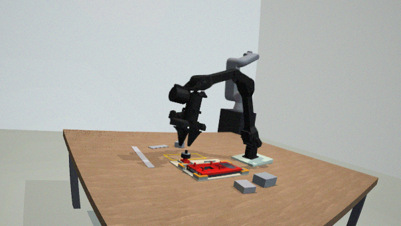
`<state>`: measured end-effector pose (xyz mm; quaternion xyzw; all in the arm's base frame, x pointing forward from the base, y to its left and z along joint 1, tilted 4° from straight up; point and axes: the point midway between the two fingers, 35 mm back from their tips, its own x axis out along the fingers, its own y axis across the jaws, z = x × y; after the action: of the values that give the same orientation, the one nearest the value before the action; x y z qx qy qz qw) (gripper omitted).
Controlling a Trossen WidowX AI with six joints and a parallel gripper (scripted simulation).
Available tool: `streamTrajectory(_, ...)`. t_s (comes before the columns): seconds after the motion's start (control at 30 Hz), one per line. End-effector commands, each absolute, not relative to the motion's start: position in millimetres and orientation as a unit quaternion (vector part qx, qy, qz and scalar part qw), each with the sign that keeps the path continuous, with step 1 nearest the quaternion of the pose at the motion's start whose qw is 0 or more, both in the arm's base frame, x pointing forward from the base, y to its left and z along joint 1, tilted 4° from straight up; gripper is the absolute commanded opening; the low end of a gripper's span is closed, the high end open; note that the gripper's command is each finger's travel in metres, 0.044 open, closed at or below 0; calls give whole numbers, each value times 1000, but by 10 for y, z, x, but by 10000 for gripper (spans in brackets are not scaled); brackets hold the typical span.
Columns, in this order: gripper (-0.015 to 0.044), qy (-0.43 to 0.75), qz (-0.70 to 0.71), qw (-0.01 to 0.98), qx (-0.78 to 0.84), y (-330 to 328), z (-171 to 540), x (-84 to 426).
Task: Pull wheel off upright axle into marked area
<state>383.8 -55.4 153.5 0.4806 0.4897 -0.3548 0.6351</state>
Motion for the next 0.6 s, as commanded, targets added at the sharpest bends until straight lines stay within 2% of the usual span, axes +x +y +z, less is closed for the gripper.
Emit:
streamTrajectory(0.0,300,431,-508,493,559,-824,1671,3372)
streamTrajectory(0.57,300,431,-508,493,559,-878,1649,3404)
